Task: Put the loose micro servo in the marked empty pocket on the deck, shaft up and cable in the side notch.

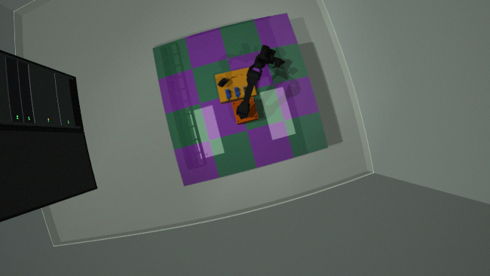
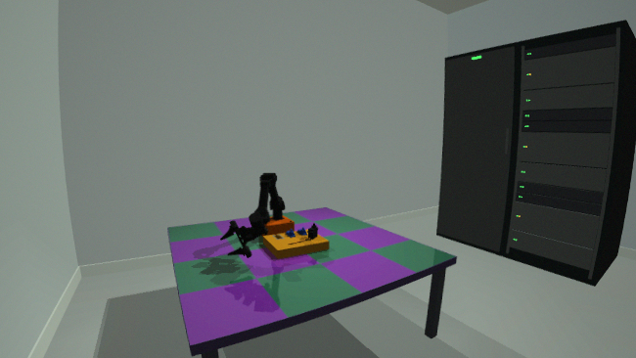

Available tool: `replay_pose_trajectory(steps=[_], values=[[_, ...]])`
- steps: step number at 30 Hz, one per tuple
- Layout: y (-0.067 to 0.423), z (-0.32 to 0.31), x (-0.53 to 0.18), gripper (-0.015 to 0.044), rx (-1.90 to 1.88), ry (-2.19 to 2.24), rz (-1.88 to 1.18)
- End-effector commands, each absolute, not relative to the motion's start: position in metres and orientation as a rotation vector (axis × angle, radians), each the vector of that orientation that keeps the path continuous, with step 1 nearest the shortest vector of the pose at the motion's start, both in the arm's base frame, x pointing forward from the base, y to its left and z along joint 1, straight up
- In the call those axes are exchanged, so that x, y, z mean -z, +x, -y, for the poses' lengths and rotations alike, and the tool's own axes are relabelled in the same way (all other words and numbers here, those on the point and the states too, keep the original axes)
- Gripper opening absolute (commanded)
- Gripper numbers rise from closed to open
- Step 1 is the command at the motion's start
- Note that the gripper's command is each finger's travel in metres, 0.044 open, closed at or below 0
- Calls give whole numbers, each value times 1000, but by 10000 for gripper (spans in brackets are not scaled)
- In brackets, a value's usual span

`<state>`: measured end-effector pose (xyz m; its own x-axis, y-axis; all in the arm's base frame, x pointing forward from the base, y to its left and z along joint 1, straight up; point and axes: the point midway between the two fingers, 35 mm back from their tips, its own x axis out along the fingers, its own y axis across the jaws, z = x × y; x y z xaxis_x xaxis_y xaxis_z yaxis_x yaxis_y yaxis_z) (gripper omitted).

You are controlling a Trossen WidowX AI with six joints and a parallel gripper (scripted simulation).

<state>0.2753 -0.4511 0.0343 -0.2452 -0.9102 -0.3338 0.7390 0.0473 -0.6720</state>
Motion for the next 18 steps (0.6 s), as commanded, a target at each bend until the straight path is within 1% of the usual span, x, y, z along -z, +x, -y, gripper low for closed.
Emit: replay_pose_trajectory(steps=[1,2,10,18], values=[[276,450,-34,426,1572,-252,-923],[278,449,-34,440,1562,-256,-930],[297,432,-35,440,1446,-294,-988],[330,401,-36,440,1207,-412,-1120]])
